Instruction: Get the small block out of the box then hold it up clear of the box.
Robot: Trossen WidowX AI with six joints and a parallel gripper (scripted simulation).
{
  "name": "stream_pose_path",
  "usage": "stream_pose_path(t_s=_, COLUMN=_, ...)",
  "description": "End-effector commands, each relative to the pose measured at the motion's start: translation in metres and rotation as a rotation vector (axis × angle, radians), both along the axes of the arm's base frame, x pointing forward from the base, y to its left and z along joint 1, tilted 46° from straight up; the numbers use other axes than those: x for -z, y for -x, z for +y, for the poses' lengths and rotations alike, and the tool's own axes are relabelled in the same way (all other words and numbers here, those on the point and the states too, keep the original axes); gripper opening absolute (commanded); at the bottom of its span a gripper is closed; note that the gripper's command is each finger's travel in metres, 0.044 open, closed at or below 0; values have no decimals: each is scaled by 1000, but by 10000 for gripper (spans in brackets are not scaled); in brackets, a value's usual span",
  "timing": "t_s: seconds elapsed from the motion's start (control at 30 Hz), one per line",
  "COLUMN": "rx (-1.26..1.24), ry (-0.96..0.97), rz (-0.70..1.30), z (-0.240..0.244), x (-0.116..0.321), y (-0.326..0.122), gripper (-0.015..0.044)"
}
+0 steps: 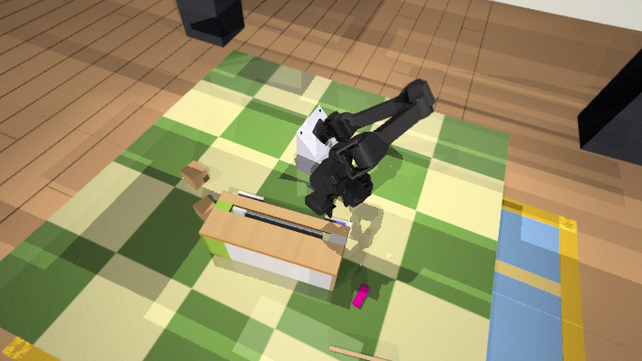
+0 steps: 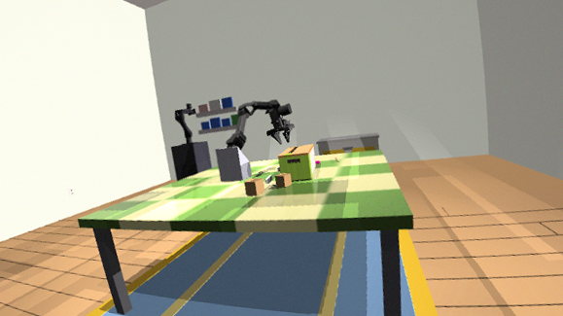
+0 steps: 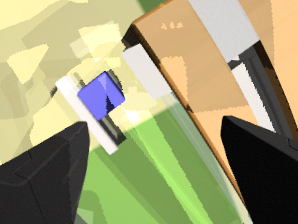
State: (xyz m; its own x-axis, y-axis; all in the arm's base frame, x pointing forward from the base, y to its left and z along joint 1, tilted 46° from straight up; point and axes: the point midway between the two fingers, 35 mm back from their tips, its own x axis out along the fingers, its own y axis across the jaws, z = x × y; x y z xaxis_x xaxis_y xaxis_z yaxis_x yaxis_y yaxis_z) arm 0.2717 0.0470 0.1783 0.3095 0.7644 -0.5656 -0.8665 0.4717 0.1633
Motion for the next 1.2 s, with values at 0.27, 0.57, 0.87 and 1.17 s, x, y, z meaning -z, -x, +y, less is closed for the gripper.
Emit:
stream_pose_path(t_s=0.27, rx=-774, ry=658, rz=-1182, z=6, x=-5, y=18, gripper=285)
stream_pose_path(t_s=0.57, rx=-1080, ry=920, rz=-1564, z=8, x=-9, y=21, gripper=285)
stream_pose_path(t_s=0.87, rx=-1107, ry=943, rz=-1595, z=8, x=-9, y=22, gripper=285)
stream_pose_path(t_s=1.17, rx=-1107, ry=943, rz=-1595, z=8, x=-9, y=22, gripper=285)
